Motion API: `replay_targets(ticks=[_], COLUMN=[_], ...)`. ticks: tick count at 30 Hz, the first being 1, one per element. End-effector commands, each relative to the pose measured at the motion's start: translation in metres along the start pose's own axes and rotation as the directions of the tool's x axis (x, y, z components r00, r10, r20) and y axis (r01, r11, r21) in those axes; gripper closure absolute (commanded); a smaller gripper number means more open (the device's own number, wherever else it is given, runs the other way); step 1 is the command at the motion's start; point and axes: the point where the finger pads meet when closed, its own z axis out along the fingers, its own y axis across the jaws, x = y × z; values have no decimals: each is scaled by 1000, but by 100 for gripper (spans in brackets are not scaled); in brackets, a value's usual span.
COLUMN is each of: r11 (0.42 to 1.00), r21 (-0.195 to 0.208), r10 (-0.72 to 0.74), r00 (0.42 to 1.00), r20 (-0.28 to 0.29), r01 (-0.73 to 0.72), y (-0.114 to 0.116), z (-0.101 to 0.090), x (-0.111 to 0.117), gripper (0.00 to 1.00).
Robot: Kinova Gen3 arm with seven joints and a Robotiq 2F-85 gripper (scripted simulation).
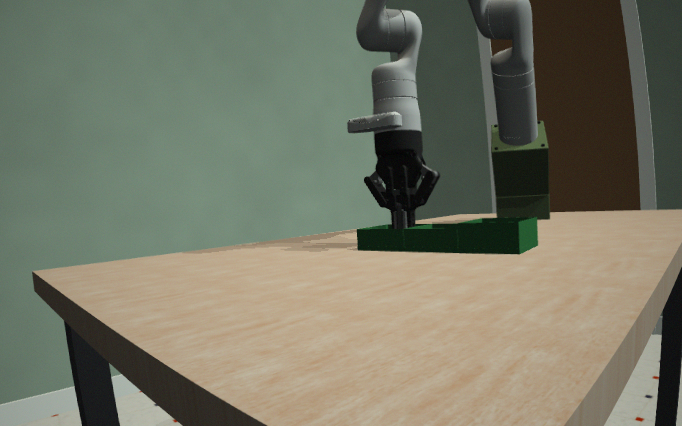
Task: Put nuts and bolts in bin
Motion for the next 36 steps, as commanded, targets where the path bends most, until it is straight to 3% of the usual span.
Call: replay_targets(ticks=[1, 26, 36], r11=[1000, 1000, 1000], r21=[0, 0, 0], r10=[0, 0, 0], r00=[1000, 1000, 1000], r20=[-1, -1, -1], r01=[0, 0, 0], y=[0, 0, 0], z=[0, -30, -53], x=[0, 0, 0], gripper=[91, 91, 91])
